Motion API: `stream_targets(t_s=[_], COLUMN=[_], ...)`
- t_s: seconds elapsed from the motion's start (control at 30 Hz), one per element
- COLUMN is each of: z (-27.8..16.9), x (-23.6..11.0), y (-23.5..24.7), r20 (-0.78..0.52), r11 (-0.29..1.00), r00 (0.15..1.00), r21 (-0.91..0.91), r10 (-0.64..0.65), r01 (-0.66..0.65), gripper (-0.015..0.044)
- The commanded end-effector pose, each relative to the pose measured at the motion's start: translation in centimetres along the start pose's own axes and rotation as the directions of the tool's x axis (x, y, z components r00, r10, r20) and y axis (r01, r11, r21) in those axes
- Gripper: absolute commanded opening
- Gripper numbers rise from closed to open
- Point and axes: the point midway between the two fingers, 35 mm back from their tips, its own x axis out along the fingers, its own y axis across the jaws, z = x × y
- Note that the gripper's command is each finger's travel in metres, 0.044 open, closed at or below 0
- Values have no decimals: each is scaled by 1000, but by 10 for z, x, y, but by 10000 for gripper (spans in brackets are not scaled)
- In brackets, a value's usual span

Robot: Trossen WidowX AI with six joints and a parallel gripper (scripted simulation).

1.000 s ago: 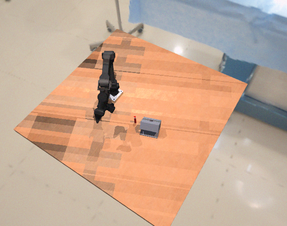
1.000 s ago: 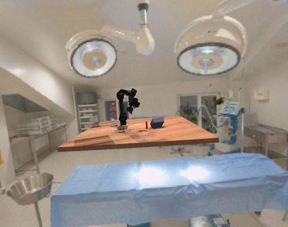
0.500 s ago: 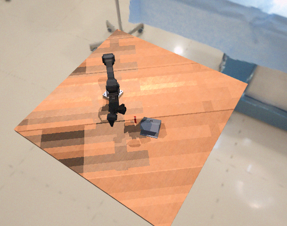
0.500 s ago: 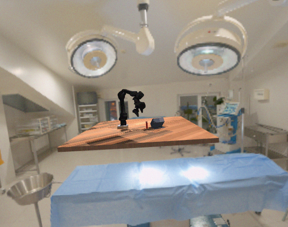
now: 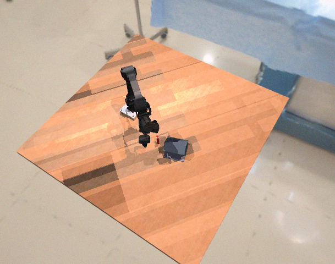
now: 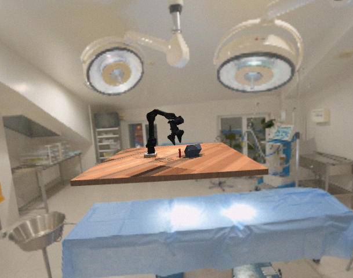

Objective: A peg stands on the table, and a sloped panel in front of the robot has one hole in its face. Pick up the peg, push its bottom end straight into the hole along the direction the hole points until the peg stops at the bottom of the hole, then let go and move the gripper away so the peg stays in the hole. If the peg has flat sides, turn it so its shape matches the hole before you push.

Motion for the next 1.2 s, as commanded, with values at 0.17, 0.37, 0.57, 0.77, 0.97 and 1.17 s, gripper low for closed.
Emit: stream_targets(t_s=[0.17, 0.37, 0.57, 0.77, 0.97, 1.17], z=[41, 63, 70, 70, 71, 71], x=[11, 15, 15, 19, 29, 38], y=[32, 55, 66, 67, 69, 71], r20=[33, 34, 31, 31, 31, 31], r11=[987, 966, 955, 955, 955, 955], r00=[986, 965, 954, 954, 954, 954], r21=[-19, -31, -35, -35, -35, -35], r10=[162, 259, 297, 297, 297, 297], r01=[-162, -258, -296, -296, -296, -296], gripper=[440, 440, 440, 440, 440, 440])
